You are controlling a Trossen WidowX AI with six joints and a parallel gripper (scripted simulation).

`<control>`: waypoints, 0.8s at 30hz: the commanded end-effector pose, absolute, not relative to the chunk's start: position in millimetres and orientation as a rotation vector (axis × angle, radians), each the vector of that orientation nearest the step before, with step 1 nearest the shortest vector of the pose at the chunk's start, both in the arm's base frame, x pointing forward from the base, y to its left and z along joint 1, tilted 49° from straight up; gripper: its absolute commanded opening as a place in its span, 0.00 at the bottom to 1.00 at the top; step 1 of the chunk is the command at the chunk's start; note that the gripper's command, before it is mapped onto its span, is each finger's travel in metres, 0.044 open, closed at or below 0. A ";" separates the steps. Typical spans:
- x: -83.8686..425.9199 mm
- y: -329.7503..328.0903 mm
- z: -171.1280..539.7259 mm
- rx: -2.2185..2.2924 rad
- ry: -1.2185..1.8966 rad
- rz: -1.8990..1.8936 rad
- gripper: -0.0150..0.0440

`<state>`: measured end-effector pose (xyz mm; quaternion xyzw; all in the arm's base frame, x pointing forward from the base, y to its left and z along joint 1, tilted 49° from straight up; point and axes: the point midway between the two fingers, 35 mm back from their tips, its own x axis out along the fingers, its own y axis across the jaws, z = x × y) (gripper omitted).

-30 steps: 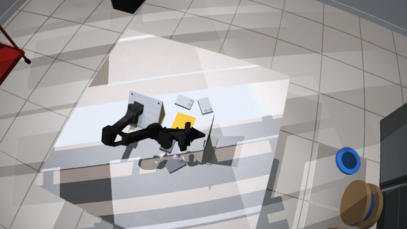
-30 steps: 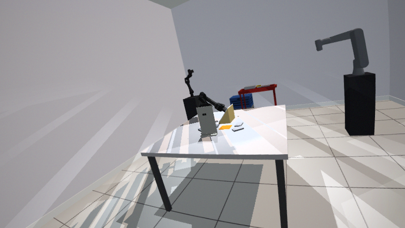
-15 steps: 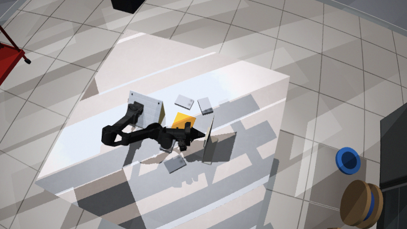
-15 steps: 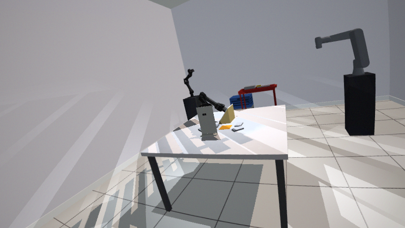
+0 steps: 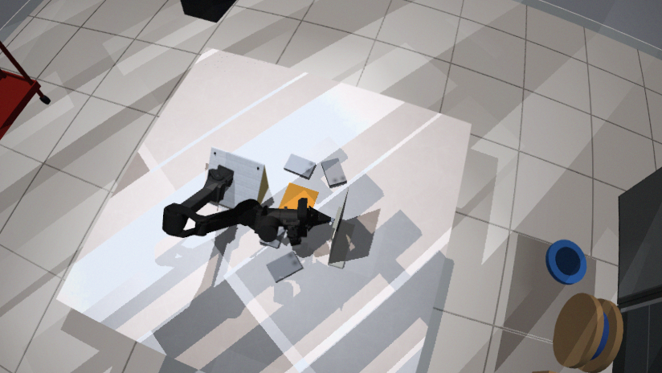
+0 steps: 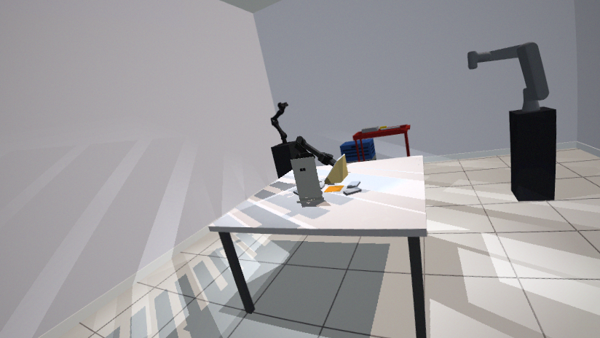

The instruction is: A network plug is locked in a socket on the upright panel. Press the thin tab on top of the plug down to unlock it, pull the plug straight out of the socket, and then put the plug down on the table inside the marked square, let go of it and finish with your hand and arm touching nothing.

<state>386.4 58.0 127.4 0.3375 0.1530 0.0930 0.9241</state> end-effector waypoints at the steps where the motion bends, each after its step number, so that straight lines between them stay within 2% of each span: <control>1: 382.2 57.4 127.5 0.695 0.315 0.189 0.25; 24: 368.6 57.2 126.3 0.695 0.316 0.189 0.25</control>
